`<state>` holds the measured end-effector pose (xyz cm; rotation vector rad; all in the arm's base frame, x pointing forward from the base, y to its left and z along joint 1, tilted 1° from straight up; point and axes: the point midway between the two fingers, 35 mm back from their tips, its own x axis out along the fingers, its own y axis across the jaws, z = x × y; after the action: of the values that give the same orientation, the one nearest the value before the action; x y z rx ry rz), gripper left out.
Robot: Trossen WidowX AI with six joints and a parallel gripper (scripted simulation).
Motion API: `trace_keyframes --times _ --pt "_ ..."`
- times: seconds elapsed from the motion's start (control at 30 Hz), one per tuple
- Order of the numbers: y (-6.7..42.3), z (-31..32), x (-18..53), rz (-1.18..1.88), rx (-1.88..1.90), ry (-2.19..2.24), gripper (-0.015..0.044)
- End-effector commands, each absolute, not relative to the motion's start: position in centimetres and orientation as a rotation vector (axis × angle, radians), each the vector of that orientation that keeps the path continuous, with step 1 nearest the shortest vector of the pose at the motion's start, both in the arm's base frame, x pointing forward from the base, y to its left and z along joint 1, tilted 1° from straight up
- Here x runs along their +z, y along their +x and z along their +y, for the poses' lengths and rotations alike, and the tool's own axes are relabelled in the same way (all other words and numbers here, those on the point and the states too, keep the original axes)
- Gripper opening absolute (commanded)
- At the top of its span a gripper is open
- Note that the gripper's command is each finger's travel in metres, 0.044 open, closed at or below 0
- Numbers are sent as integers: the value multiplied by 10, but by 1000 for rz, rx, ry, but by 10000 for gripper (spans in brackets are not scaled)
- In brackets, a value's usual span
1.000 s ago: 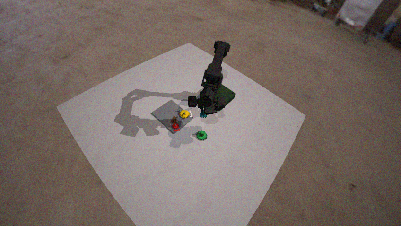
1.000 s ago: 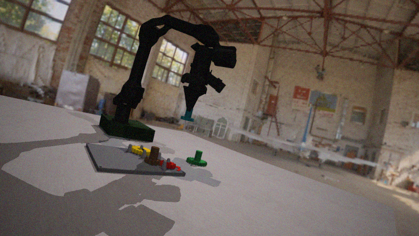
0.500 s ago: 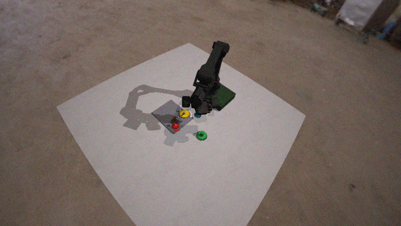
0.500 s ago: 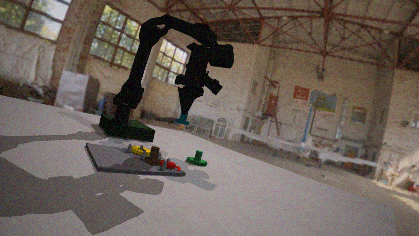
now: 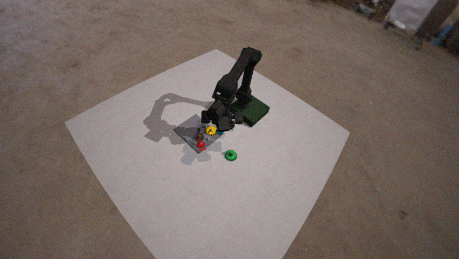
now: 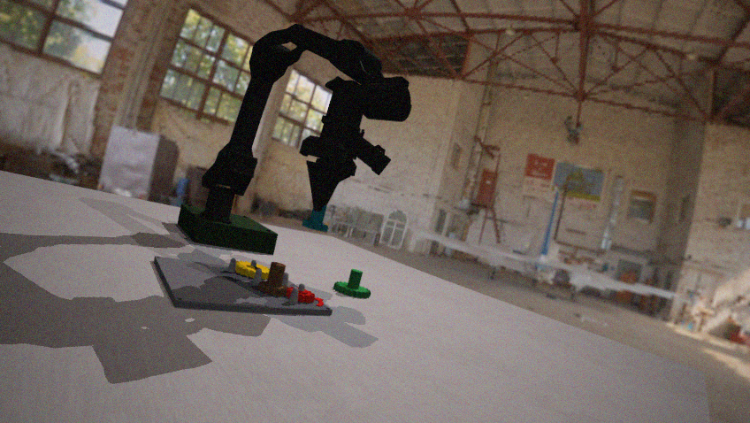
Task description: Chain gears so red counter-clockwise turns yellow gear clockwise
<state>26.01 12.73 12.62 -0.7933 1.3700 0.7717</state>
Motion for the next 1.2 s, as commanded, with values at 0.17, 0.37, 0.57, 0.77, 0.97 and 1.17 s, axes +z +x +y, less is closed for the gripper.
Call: trace_keyframes --times 0.17,0.37,0.57,0.77,0.97,1.17 --pt "271 111 116 1373 781 -795 0" --pt "278 100 111 1372 781 -799 0" --pt "284 88 106 1372 782 -802 0" --pt "290 76 100 1371 783 -805 0" --pt "295 63 95 1370 784 -809 0" --pt "300 50 90 1370 785 -812 0"
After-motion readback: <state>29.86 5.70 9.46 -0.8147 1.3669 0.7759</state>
